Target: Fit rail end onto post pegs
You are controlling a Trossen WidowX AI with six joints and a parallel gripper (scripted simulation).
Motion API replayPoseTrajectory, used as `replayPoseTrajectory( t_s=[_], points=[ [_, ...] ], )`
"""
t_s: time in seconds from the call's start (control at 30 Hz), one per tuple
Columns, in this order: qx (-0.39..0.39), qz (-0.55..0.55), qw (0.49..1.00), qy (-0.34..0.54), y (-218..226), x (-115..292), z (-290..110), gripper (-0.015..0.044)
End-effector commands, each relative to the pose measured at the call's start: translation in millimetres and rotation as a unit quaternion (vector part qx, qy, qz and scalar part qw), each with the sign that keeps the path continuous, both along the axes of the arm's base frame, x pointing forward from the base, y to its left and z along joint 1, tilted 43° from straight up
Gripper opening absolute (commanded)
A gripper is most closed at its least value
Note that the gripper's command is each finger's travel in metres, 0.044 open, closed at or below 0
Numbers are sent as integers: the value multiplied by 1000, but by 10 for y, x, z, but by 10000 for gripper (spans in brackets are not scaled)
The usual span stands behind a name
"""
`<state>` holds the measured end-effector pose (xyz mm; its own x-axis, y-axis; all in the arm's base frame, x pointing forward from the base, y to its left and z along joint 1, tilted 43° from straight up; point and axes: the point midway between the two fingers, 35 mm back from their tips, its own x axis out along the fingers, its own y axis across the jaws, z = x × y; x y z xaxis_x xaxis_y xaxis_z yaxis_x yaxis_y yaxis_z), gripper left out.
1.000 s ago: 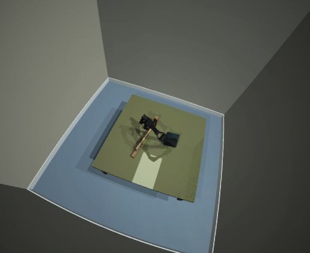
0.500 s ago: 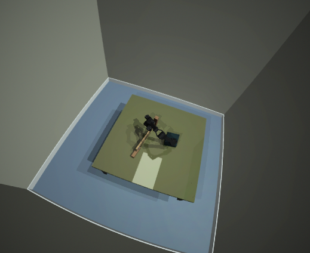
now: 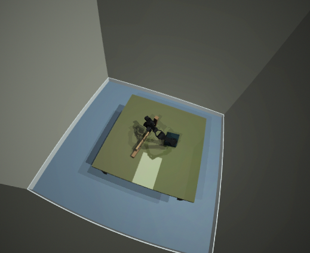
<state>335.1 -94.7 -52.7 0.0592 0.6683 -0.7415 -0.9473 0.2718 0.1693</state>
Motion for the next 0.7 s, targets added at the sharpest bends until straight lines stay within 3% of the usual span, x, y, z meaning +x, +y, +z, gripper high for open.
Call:
replayPoseTrajectory(
  t_s=[0.0,0.67],
  points=[
    [5,-2,1000,5,63,-7,-75,440],
    [6,-2,1000,5,297,0,-309,440]
  ],
)
